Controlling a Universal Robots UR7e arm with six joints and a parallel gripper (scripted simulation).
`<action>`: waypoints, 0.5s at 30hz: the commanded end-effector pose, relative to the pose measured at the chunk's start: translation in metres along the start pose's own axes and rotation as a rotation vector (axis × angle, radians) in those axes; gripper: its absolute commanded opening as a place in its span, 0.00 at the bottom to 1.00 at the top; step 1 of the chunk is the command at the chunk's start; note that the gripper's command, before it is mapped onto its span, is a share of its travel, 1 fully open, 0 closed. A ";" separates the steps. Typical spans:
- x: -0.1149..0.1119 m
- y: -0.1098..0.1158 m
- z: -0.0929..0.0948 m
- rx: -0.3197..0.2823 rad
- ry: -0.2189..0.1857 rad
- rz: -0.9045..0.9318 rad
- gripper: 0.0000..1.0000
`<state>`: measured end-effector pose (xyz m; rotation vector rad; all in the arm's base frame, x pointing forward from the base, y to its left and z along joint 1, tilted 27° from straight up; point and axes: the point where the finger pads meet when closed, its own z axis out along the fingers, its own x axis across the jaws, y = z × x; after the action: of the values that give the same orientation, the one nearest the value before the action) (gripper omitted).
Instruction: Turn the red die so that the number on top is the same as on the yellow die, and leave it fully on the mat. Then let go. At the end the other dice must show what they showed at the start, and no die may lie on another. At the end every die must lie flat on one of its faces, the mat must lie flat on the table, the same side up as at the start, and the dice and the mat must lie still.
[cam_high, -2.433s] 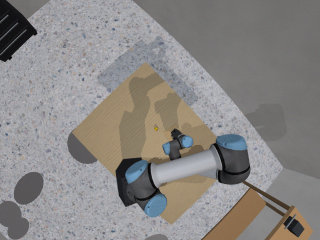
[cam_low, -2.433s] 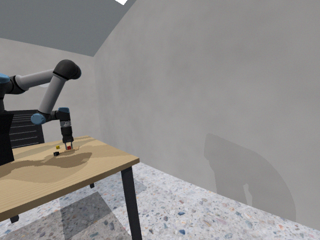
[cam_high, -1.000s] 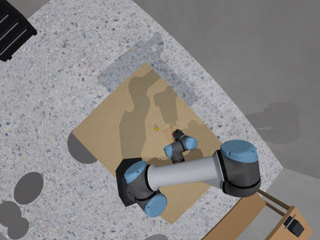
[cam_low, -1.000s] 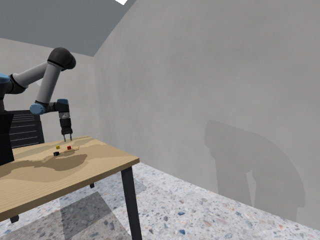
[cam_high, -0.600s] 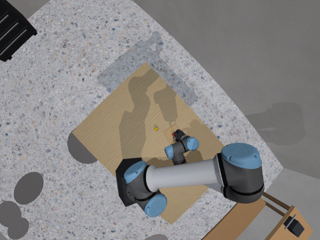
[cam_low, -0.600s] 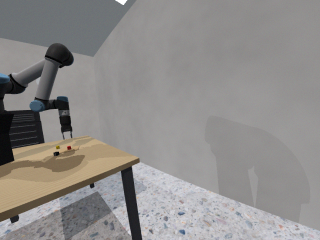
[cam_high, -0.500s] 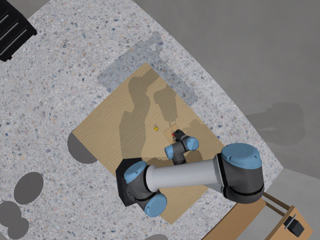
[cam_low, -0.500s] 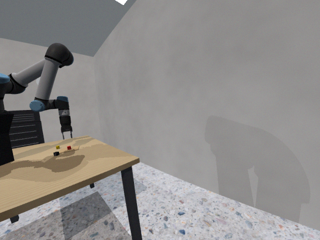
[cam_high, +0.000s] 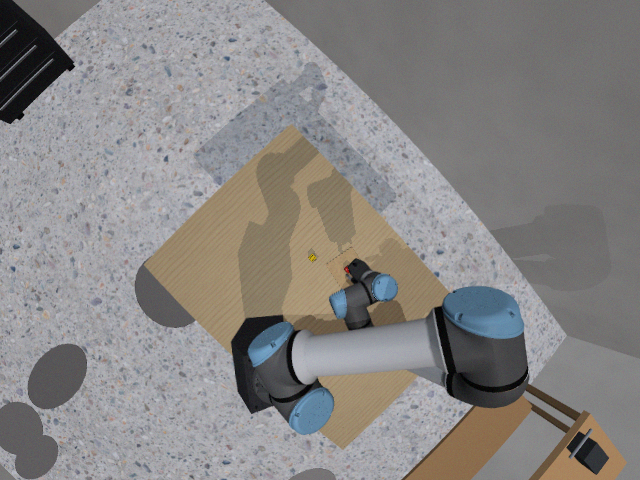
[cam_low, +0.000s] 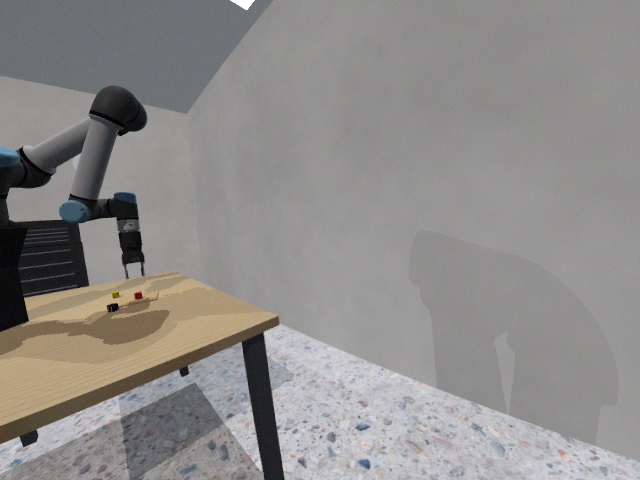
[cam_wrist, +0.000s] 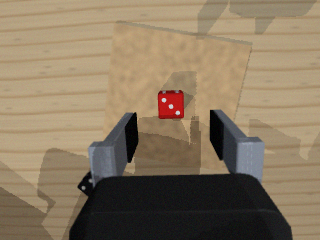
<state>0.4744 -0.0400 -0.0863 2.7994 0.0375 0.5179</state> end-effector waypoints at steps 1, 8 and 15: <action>0.000 -0.001 -0.001 0.000 0.001 -0.001 1.00; -0.001 0.000 0.006 0.000 0.000 0.004 1.00; -0.001 0.000 0.006 0.000 0.000 0.004 0.79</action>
<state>0.4735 -0.0405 -0.0923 2.8014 0.0347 0.5136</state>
